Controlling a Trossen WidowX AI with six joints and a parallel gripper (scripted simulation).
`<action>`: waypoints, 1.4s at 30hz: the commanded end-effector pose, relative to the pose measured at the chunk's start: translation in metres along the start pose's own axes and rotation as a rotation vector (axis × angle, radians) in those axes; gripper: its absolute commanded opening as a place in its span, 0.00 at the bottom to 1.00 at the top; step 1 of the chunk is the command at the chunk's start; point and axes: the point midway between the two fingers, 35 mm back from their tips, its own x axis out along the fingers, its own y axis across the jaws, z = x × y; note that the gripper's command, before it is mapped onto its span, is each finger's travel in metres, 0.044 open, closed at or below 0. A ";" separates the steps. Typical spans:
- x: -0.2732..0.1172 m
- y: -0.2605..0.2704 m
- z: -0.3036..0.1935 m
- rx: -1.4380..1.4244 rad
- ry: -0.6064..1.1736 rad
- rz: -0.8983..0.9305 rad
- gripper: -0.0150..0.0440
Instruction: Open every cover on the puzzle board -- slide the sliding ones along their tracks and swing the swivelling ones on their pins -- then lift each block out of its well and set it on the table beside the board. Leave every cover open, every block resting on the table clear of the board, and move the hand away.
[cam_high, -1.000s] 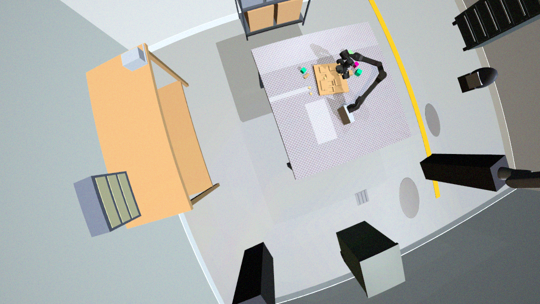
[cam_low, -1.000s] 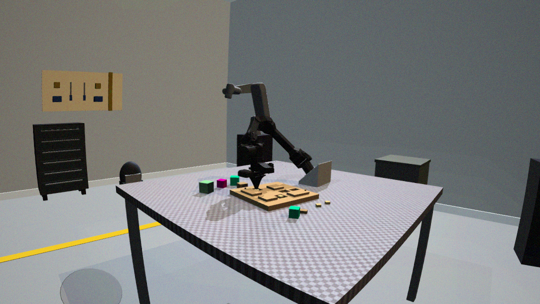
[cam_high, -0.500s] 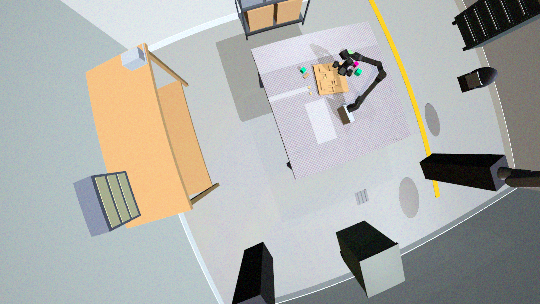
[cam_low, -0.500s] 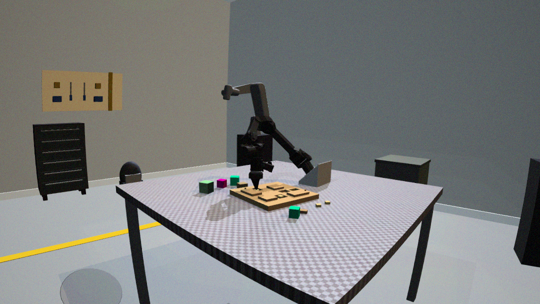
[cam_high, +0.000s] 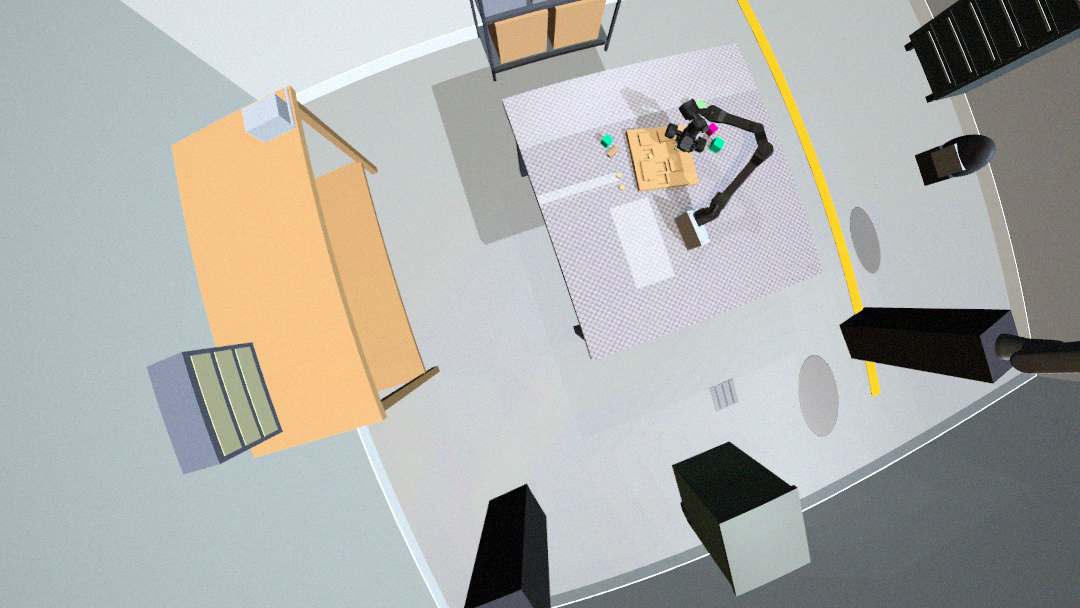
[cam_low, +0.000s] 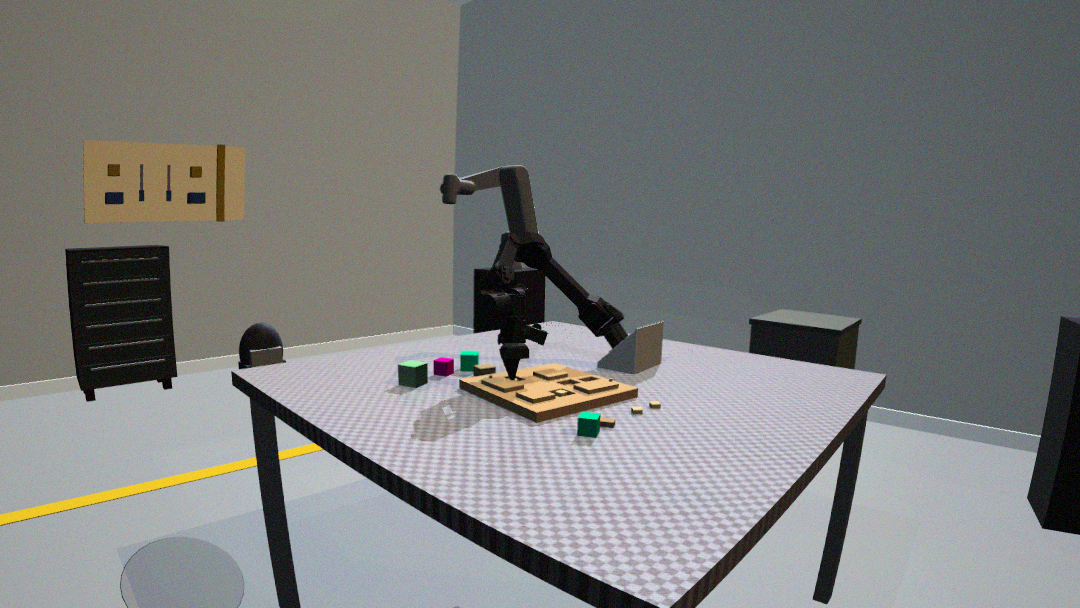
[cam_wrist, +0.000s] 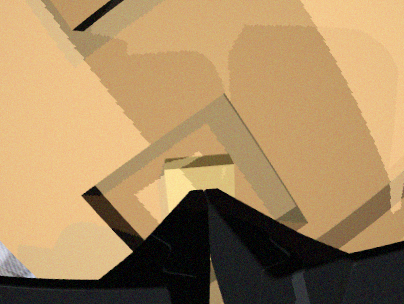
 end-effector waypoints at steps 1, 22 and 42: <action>0.002 0.001 -0.003 -0.002 0.006 0.003 0.25; 0.002 0.002 -0.003 1.714 0.007 -0.003 0.25; 0.000 0.002 -0.003 1.338 0.001 -0.007 0.25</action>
